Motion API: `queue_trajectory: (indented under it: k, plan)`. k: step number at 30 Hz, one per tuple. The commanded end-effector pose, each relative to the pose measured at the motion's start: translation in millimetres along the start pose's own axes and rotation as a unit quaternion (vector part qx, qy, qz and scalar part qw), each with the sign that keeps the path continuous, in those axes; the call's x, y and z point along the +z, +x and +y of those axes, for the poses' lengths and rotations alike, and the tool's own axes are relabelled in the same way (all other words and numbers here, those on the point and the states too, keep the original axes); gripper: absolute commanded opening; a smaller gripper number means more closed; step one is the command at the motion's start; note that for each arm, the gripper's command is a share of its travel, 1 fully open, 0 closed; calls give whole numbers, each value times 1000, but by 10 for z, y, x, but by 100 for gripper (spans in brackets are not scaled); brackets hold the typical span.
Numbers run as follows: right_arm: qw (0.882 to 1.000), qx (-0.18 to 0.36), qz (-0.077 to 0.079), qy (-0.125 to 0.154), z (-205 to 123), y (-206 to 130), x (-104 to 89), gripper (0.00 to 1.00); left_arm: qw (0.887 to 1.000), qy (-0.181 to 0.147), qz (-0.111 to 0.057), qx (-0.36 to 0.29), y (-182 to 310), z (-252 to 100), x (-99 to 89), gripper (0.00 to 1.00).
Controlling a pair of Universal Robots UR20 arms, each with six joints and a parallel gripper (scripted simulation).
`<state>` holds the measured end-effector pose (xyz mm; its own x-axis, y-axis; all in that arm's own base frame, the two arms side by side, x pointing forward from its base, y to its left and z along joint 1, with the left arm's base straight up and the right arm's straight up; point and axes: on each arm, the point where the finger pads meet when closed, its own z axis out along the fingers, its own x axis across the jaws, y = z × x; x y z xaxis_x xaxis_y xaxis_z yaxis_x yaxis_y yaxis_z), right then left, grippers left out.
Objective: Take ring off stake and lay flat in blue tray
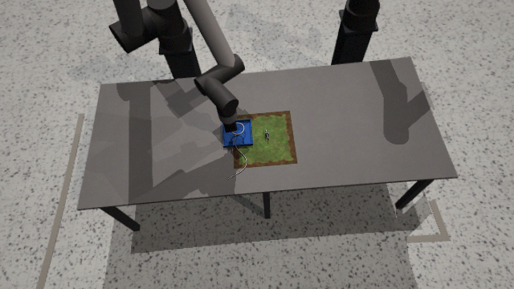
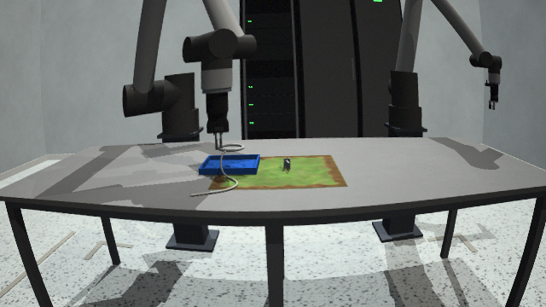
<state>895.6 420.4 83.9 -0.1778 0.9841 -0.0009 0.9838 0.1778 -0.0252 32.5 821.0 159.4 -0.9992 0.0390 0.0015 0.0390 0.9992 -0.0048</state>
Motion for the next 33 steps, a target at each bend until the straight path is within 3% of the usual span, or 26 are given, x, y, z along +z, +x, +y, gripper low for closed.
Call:
queue_trajectory:
  k: [1,21,33]
  plan:
    - [1000,0,1,-2,22,-8,-28,0,1000,-2,-1,0,4,32,-26,100]
    - [1000,-1,1,-2,11,18,-15,0,1000,-2,-1,0,4,32,-26,100]
    - [1000,-1,-1,2,-39,-9,141,0,1000,-2,-1,0,4,32,-26,100]
